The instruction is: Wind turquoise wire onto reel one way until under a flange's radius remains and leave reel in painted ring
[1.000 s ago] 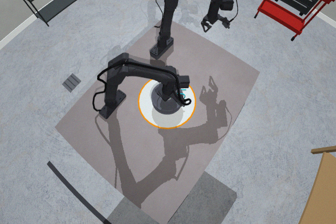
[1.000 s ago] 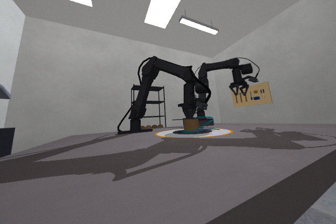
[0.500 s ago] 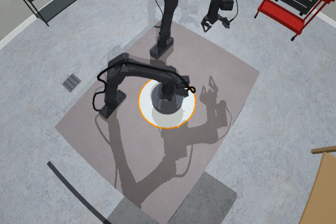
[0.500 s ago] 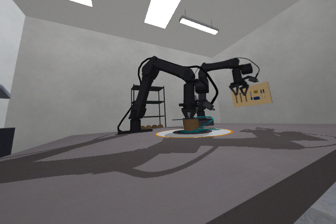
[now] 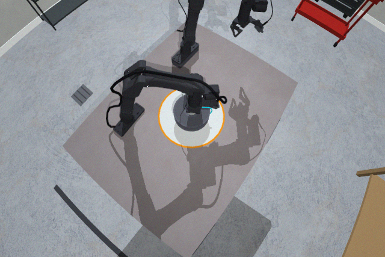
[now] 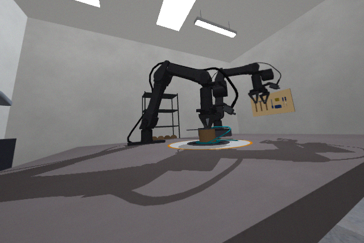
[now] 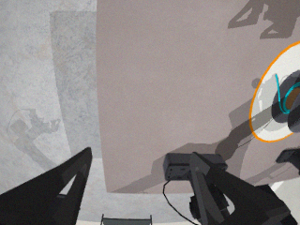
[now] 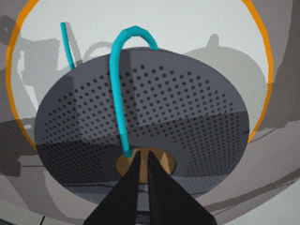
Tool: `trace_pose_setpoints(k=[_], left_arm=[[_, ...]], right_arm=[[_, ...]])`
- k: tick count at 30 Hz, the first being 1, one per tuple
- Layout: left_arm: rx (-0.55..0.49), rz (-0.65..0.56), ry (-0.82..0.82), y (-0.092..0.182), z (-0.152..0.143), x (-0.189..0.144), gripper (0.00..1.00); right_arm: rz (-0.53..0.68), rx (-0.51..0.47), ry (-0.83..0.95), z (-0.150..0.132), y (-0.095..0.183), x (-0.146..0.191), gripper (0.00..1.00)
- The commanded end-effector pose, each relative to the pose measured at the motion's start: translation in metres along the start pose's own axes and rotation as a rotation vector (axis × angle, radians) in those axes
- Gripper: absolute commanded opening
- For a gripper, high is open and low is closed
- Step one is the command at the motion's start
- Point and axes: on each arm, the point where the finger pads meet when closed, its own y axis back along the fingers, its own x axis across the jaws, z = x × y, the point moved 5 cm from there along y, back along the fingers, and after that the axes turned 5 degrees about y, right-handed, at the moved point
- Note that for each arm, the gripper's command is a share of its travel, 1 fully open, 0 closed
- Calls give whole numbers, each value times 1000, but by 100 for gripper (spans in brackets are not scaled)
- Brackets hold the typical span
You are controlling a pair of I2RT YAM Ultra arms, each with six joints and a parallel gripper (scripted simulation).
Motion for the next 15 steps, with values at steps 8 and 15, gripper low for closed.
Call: trace_pose_setpoints(k=[8,15], left_arm=[[-46,39,-5,18,4,-2,100],[-46,39,-5,18,4,-2,100]], right_arm=[[11,-36,0,5,7,-2,38],[11,-36,0,5,7,-2,52]])
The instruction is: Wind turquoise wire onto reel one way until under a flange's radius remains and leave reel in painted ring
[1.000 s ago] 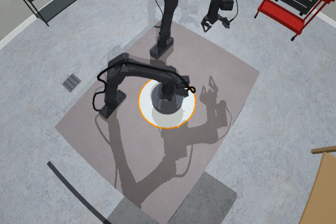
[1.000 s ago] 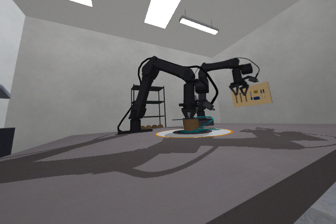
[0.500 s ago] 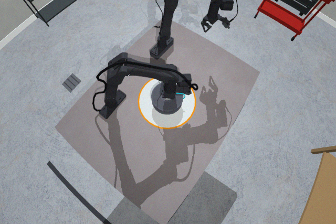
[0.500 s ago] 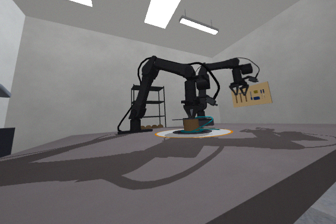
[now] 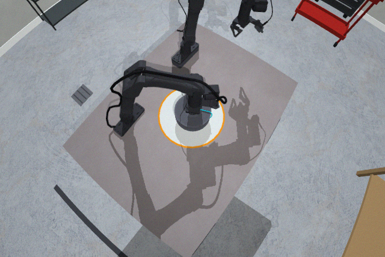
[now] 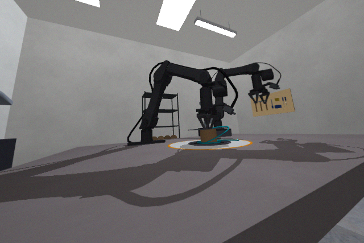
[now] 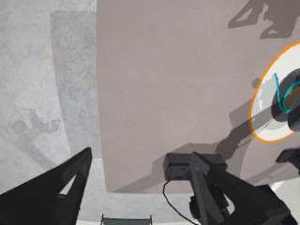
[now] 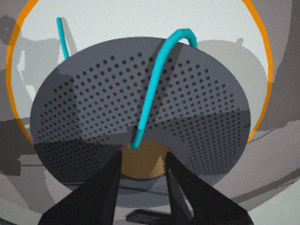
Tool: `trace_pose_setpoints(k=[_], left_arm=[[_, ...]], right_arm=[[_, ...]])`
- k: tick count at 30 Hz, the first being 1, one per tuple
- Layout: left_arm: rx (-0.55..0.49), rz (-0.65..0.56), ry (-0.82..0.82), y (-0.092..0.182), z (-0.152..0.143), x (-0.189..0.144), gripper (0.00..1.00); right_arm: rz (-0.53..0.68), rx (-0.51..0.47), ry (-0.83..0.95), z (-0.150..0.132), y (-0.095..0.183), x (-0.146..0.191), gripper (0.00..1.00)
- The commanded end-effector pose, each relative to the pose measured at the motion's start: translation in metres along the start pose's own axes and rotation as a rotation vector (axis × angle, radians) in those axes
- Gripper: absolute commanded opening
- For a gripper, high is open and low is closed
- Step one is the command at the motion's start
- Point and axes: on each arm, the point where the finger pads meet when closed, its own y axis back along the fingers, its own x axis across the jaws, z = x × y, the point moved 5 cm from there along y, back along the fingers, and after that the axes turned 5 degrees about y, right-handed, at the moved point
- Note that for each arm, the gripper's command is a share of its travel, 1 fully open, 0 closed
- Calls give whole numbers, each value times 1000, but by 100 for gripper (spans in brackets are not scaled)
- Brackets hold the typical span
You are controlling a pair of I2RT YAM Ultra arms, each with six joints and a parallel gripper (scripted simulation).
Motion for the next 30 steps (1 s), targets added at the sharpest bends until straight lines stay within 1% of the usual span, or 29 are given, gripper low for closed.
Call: trace_pose_setpoints(k=[1,5,14,22,26,30], left_arm=[[-46,39,-5,18,4,-2,100],[-46,39,-5,18,4,-2,100],[-46,39,-5,18,4,-2,100],[-46,39,-5,18,4,-2,100],[-46,39,-5,18,4,-2,100],[-46,39,-5,18,4,-2,100]], right_arm=[[9,-38,0,5,6,-2,52],[9,-38,0,3,1,-2,52],[9,-38,0,-8,-17,-5,52],[9,-38,4,-10,-22,-6,52],[8,-38,37,-10,-22,-6,52],[7,-38,110,-10,-22,-6,52]])
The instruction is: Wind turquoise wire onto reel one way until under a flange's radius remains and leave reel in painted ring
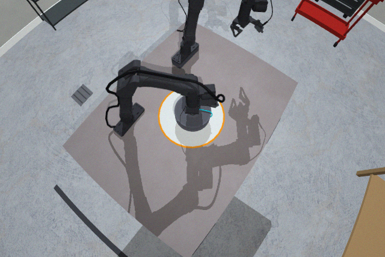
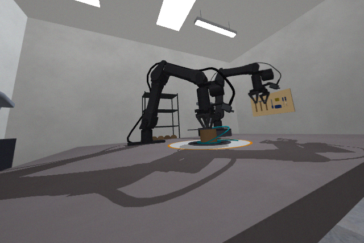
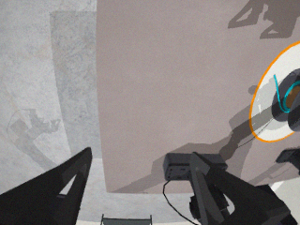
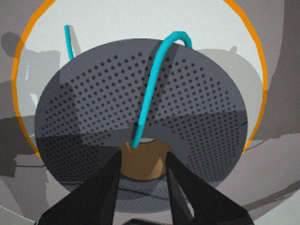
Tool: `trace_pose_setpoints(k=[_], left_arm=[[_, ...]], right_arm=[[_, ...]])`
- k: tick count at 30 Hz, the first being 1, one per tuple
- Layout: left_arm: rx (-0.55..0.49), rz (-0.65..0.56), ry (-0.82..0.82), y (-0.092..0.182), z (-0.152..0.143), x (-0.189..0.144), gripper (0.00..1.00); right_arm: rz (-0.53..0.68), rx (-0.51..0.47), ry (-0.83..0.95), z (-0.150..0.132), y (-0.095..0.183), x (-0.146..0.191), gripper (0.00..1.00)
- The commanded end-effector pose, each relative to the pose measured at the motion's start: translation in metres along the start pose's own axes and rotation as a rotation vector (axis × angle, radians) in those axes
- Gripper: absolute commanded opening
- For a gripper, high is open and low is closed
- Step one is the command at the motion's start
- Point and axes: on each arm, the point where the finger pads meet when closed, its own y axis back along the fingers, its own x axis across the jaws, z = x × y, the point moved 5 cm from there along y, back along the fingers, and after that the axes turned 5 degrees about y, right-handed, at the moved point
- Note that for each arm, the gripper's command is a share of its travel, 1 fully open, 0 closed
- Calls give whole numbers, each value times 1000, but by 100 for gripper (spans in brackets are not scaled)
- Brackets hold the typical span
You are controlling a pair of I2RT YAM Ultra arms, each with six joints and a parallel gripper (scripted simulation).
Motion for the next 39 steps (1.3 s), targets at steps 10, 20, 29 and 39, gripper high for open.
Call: trace_pose_setpoints(k=[10,20,29,39], left_arm=[[-46,39,-5,18,4,-2,100],[-46,39,-5,18,4,-2,100],[-46,39,-5,18,4,-2,100],[-46,39,-5,18,4,-2,100]], right_arm=[[10,46,269,-8,-22,-5,52],[12,46,375,-8,-22,-5,52],[12,46,379,-8,-22,-5,31],[12,46,379,-8,-22,-5,3]])
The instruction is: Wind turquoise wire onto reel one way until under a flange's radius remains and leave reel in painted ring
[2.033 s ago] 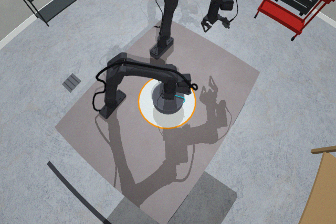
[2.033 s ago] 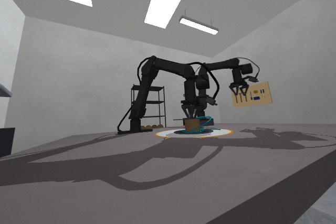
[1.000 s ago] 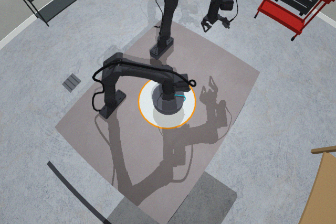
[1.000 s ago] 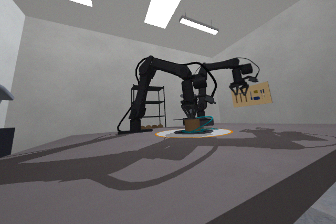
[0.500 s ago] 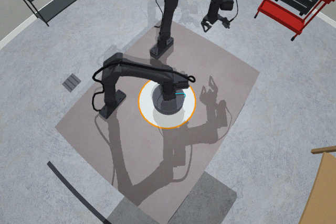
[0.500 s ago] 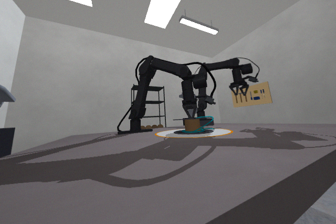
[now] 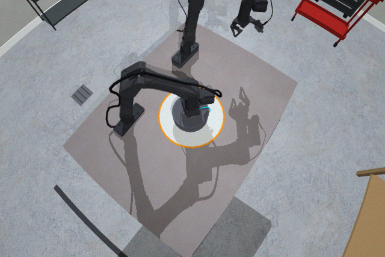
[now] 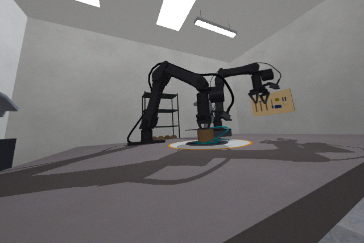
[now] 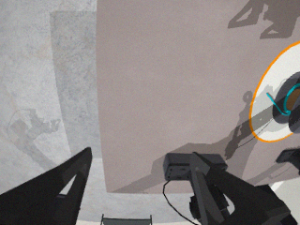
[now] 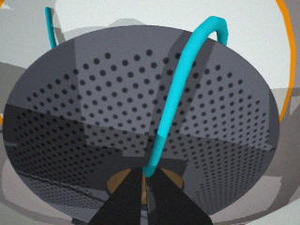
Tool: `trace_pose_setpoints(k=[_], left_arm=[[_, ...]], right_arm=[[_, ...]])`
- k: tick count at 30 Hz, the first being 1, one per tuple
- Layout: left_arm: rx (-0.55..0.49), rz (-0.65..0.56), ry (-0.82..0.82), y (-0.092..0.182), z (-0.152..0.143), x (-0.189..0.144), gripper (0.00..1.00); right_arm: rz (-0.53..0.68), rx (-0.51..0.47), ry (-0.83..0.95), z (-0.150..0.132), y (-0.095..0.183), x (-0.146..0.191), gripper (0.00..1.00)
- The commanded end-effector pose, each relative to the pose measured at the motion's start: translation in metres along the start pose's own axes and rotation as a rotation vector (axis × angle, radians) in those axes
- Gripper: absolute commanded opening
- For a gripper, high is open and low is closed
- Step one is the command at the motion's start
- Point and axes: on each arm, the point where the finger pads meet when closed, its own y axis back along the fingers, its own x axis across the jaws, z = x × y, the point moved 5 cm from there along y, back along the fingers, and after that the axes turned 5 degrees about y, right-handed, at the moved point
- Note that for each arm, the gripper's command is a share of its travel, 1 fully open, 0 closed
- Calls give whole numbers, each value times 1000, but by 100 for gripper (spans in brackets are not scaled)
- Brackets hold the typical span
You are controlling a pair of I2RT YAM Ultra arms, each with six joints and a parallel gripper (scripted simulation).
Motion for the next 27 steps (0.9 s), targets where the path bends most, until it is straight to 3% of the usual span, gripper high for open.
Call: trace_pose_setpoints(k=[1,13,21,27], left_arm=[[-46,39,-5,18,4,-2,100],[-46,39,-5,18,4,-2,100],[-46,39,-5,18,4,-2,100],[-46,39,-5,18,4,-2,100]], right_arm=[[-9,-20,7,3,4,-2,0],[-9,-20,7,3,4,-2,20],[-9,-20,7,3,8,-2,20],[-9,-20,7,3,32,-2,20]])
